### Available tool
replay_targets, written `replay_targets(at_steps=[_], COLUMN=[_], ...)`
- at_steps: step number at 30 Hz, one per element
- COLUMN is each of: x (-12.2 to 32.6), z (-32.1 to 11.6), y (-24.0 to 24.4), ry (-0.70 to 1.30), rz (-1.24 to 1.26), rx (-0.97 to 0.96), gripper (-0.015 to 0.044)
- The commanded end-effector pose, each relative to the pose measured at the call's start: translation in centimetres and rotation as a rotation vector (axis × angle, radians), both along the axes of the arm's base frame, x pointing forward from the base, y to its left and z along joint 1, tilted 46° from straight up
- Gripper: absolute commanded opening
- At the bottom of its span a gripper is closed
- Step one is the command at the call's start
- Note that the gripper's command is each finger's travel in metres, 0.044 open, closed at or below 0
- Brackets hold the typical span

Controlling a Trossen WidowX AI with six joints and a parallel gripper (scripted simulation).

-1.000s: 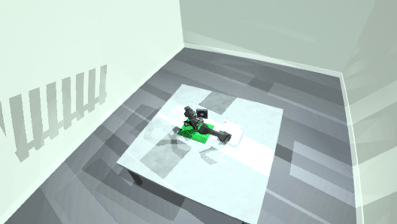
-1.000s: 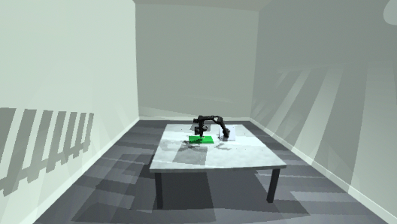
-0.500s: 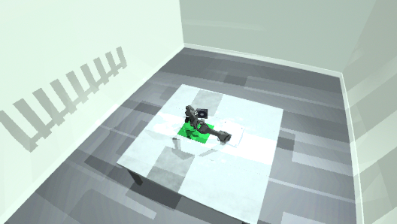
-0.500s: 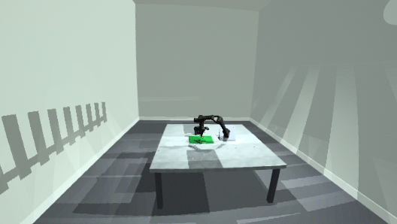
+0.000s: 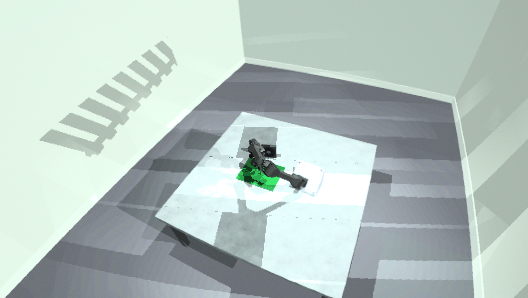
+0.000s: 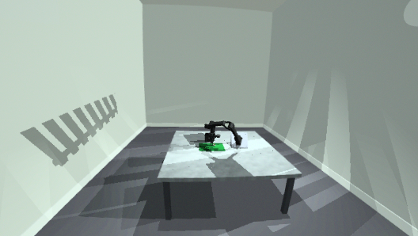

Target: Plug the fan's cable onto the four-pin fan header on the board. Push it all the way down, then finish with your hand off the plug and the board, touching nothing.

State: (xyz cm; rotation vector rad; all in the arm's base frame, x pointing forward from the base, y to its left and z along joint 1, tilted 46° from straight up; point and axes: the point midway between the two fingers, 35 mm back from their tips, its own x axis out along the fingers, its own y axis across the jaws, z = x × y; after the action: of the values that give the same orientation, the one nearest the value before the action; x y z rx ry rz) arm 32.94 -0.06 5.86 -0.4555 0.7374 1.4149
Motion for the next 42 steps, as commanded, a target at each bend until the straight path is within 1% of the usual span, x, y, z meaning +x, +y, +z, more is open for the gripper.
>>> replay_targets(at_steps=[1, 42], x=[-0.3, -1.9], z=[-0.5, -3.1], y=[-0.3, -2.7], ry=[0.102, 1.125], rz=[-0.091, -1.087], rx=[-0.001, -0.014], gripper=[0.0, 0.0])
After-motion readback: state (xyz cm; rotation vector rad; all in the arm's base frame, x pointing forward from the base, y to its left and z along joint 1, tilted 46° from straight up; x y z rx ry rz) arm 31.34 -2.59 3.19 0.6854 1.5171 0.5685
